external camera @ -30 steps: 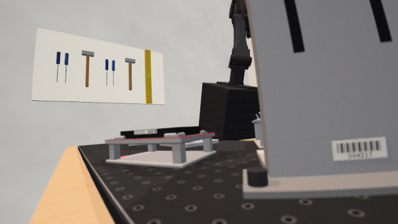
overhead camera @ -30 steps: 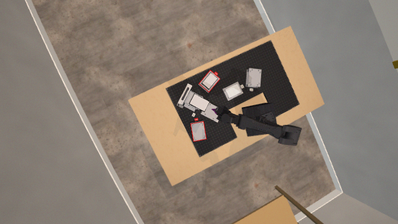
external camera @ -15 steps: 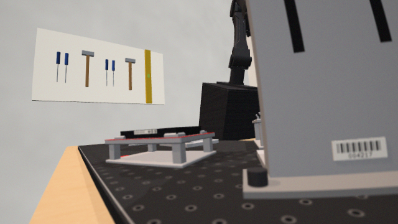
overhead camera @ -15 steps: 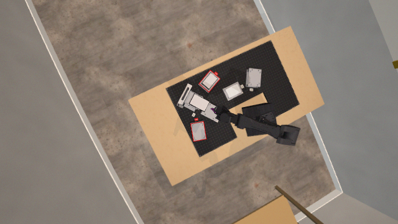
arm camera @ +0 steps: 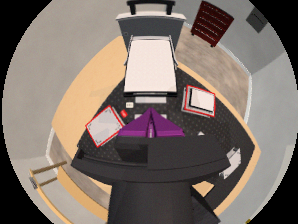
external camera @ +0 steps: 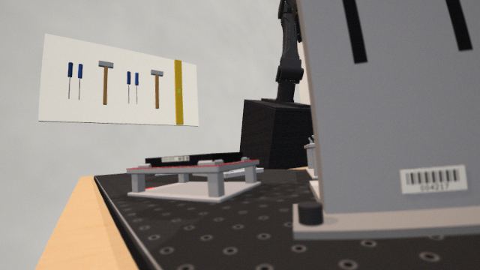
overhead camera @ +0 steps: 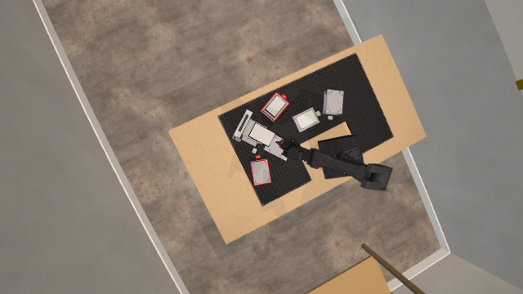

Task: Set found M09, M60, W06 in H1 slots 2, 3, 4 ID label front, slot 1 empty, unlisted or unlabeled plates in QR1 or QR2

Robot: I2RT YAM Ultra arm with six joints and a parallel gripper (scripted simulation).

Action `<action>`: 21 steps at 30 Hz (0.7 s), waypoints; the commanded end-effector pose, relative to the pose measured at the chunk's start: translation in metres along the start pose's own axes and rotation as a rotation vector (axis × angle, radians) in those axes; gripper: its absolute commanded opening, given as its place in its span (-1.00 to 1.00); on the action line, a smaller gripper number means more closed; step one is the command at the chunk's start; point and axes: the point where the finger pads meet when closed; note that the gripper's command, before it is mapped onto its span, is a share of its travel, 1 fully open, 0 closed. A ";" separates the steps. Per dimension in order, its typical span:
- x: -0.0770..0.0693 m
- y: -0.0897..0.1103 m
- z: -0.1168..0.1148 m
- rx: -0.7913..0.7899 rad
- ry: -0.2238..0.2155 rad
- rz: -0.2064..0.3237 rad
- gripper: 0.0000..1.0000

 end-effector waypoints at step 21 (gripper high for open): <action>0.008 -0.014 -0.003 0.001 0.001 -0.015 -1.00</action>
Point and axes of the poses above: the point where the finger pads meet when closed, its own x axis out along the fingers, its own z axis across the jaws, y = z × x, and after that the axes turned 15 degrees about -x, right-handed
